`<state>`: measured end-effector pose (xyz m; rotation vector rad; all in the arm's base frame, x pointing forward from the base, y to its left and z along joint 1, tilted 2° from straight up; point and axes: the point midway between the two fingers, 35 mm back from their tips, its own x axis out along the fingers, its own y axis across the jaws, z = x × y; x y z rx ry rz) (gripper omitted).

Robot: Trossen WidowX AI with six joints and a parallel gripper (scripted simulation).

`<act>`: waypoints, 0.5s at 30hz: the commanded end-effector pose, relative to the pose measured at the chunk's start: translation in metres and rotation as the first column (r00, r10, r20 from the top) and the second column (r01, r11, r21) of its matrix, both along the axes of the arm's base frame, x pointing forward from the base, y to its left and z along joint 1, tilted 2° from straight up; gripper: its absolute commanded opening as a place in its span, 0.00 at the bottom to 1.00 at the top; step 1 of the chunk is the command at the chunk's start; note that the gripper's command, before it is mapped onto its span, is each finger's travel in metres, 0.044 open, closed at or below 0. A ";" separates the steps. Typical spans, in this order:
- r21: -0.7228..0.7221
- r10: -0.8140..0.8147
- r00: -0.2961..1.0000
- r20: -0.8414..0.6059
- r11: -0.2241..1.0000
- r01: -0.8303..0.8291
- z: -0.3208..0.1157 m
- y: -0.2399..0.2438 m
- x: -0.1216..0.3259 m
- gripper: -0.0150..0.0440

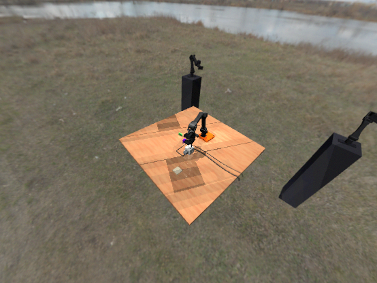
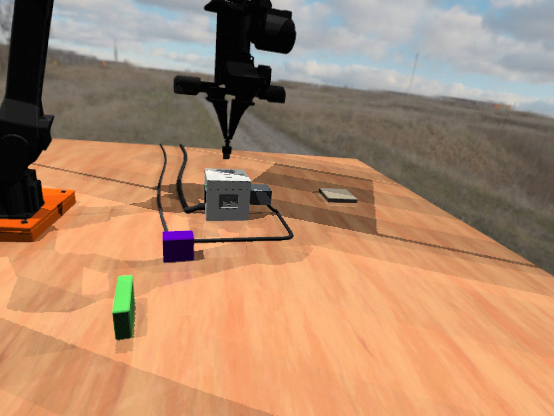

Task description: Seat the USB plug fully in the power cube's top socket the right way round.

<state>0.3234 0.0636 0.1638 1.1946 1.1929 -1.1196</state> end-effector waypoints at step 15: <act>0.000 -0.023 1.000 0.000 1.000 0.023 0.000 0.000 0.000 0.25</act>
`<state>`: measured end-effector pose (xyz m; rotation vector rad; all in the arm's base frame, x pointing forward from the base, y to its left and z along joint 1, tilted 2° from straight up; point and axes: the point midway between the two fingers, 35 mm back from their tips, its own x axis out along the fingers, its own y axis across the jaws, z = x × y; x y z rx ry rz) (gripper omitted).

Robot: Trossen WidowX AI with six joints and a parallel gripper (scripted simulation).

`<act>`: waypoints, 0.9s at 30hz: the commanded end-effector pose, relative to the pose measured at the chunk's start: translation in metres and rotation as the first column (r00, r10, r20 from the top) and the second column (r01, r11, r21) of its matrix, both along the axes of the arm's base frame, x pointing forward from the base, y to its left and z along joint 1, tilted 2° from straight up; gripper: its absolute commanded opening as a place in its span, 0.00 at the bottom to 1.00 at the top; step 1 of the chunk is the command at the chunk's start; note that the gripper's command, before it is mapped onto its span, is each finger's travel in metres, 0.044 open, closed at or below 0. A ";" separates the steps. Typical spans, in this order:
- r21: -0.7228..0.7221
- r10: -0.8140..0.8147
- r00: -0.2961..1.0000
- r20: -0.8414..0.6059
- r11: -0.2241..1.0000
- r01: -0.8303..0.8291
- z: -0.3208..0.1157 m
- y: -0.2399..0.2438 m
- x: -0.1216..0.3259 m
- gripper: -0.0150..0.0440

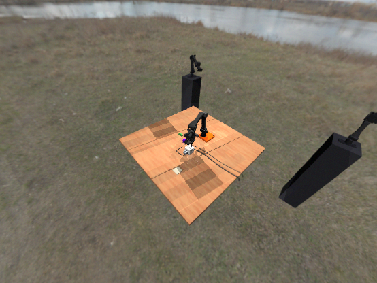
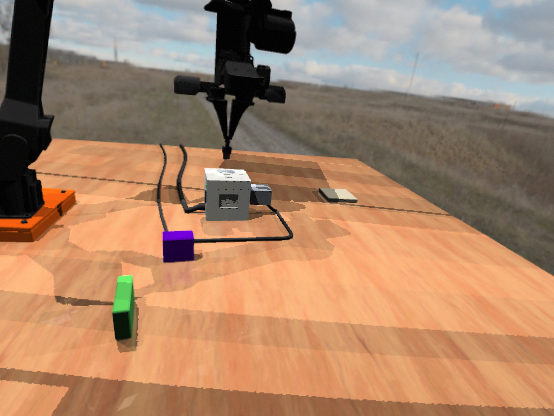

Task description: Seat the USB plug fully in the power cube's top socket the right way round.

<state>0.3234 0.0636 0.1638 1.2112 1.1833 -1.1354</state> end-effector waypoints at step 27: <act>-0.012 -0.015 1.000 0.001 1.000 0.015 -0.004 -0.002 0.000 0.25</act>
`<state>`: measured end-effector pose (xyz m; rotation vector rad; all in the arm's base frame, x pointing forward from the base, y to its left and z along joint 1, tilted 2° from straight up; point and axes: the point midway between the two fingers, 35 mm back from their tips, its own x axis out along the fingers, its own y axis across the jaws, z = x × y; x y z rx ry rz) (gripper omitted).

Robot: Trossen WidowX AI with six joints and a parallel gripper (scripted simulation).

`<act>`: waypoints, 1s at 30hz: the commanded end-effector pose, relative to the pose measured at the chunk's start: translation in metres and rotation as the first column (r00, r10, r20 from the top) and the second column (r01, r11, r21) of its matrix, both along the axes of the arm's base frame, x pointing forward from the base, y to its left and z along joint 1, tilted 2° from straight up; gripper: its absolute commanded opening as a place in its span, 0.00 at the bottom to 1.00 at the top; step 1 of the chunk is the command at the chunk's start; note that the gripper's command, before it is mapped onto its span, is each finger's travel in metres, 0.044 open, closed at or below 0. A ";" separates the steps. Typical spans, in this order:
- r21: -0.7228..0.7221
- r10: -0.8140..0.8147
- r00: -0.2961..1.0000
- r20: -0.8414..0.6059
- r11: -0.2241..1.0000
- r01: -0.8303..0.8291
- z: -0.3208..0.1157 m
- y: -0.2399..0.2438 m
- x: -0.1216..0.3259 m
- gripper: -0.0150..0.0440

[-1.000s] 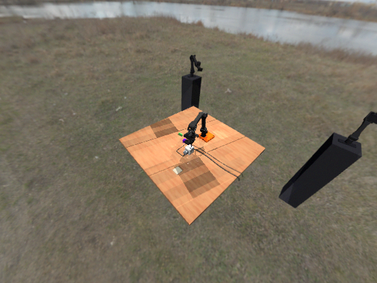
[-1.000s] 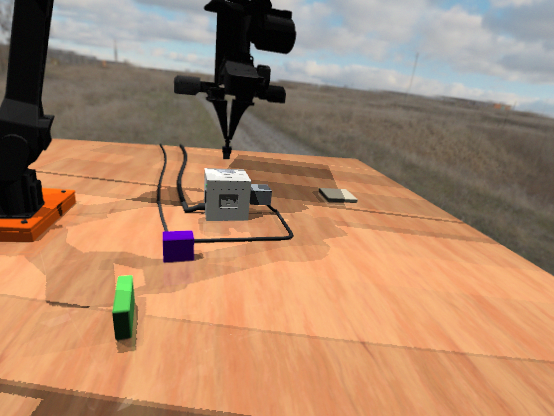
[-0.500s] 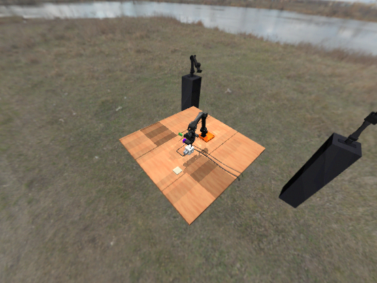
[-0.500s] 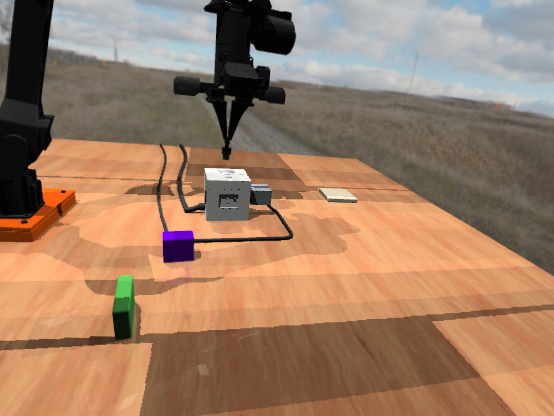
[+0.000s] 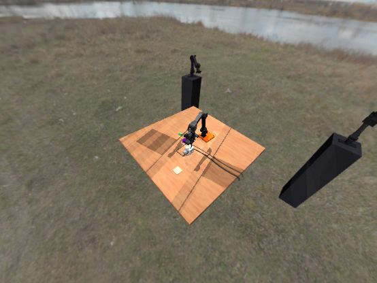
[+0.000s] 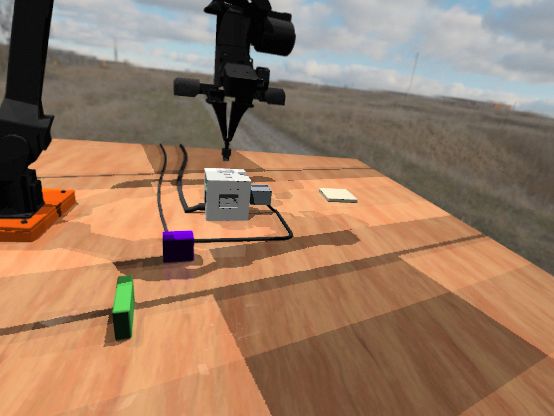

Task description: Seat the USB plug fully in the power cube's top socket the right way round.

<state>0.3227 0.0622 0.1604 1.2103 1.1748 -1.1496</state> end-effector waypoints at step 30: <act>-0.016 -0.020 1.000 0.004 1.000 0.020 -0.004 -0.002 0.000 0.25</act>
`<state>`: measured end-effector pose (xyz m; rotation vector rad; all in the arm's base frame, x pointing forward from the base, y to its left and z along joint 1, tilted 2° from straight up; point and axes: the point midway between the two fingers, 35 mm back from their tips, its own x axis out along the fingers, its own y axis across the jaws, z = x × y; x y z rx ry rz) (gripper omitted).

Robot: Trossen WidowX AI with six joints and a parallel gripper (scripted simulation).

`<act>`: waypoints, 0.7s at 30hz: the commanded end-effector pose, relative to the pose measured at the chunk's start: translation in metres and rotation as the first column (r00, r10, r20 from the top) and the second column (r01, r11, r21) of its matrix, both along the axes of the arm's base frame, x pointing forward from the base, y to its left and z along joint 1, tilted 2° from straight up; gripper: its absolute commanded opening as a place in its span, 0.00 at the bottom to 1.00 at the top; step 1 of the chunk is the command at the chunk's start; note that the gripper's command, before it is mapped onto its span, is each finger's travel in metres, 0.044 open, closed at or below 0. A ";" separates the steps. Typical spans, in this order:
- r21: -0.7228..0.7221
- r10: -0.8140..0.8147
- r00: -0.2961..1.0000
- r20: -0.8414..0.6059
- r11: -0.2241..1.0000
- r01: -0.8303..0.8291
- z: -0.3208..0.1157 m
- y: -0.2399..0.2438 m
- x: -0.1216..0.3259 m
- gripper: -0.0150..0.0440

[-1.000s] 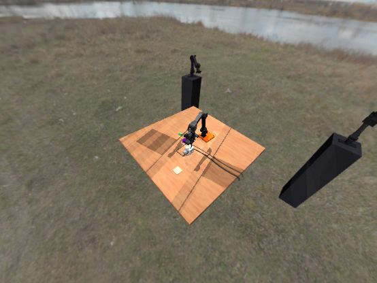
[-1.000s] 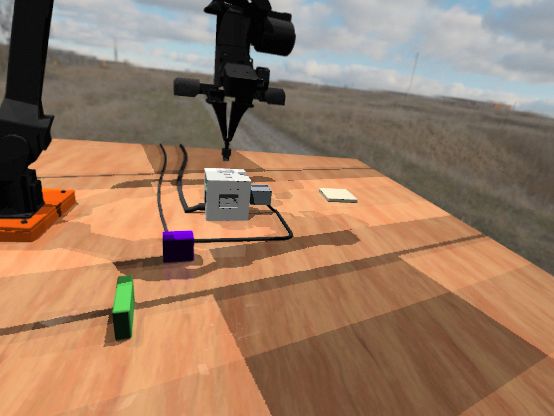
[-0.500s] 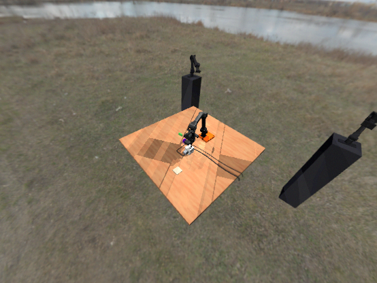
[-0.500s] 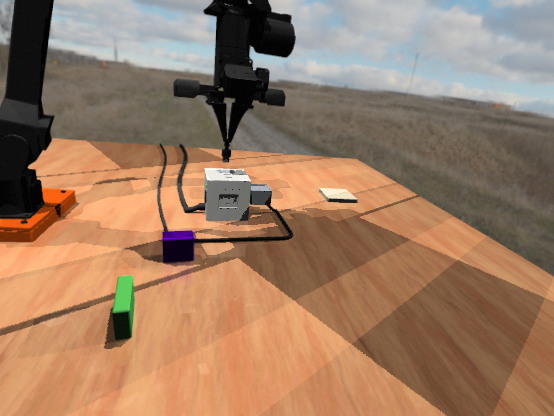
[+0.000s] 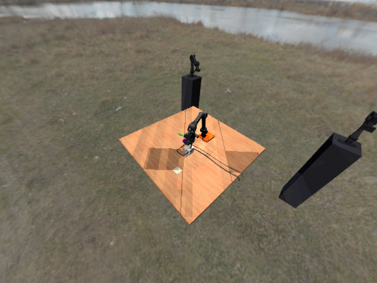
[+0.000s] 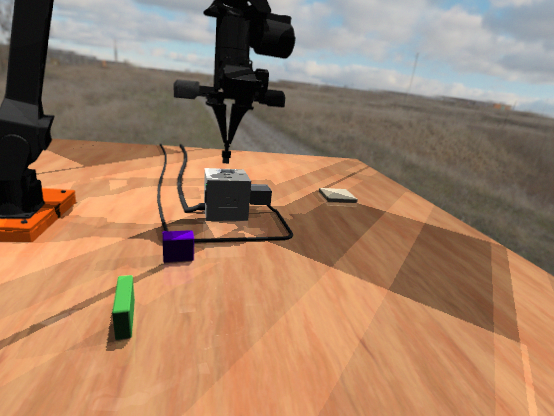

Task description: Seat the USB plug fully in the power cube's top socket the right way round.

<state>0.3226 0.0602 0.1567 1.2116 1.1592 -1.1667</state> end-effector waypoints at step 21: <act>-0.012 -0.015 1.000 0.004 1.000 0.015 -0.003 -0.002 0.000 0.25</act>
